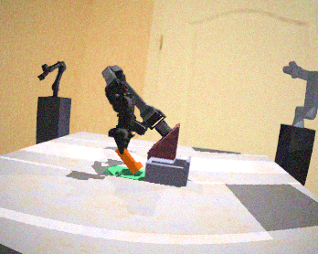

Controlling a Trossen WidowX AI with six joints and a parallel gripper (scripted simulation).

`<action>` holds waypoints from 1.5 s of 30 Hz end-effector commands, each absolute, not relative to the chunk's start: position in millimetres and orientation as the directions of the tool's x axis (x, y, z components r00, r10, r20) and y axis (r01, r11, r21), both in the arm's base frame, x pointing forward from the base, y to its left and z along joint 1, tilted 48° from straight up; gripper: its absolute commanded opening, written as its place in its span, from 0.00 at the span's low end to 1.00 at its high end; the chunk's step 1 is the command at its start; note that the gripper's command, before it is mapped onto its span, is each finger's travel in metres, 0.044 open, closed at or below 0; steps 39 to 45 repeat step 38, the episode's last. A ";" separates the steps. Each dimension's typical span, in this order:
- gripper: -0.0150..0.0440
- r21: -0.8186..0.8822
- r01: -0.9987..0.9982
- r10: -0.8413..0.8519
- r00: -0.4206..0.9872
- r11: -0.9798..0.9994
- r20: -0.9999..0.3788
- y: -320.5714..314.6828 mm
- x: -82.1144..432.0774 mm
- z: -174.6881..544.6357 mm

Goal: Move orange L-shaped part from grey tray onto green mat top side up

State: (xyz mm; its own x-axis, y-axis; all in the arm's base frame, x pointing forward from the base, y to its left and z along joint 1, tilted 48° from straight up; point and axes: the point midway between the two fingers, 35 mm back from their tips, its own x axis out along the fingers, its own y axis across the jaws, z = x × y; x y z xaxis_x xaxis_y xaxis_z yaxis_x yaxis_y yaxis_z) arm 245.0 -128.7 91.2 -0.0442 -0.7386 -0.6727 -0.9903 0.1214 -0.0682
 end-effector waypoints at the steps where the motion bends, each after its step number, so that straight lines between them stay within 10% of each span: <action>1: 0.57 -0.068 -0.990 -0.739 -0.044 0.121 -0.673 -128.6 245.0 91.3; 10: 0.93 -0.067 -0.990 -0.734 -0.043 0.120 -0.678 -84.2 251.2 129.5; 45: 0.93 -0.084 -0.990 -0.739 -0.024 0.109 -0.673 -68.7 251.6 147.5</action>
